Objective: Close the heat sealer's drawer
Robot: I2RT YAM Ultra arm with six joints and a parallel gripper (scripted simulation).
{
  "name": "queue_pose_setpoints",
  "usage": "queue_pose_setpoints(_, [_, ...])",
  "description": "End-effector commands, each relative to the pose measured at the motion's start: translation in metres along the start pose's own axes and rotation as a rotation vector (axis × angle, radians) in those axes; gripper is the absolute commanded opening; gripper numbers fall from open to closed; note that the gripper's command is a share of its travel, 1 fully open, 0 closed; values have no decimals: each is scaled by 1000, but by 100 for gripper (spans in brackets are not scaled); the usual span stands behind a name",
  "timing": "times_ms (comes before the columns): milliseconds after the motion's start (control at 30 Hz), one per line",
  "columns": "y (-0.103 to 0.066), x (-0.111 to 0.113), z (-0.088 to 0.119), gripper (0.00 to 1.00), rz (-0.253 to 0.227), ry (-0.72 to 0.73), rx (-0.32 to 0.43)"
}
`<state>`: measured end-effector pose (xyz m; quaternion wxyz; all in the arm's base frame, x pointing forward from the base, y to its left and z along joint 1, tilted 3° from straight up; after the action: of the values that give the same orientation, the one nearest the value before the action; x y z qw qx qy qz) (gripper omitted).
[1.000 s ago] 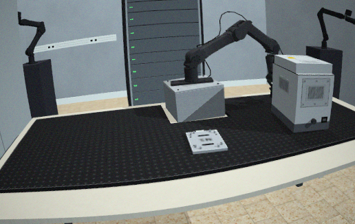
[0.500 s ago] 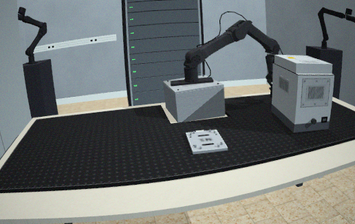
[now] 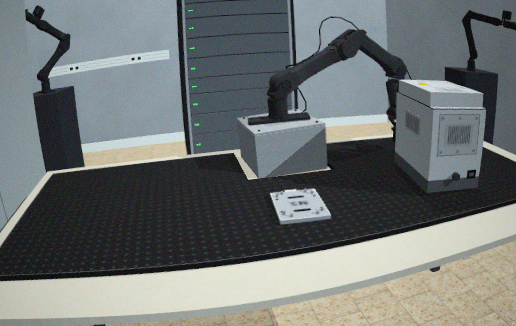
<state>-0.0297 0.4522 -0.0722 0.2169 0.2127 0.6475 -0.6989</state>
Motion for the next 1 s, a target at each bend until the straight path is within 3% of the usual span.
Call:
queue_pose_setpoints(0, [-13,-13,-10,30,3,36,-47])
queue_pose_setpoints(333, [-13,-13,-10,30,3,36,-47])
queue_pose_setpoints(967, [-14,-10,-9,13,-10,33,-45])
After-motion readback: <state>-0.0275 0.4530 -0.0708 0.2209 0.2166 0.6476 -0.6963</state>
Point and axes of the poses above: the point where the finger pads meet when closed, its own y axis out along the fingers, its own x axis across the jaws, z = x × y, the point moved 1 cm from there along -y, back along the fingers
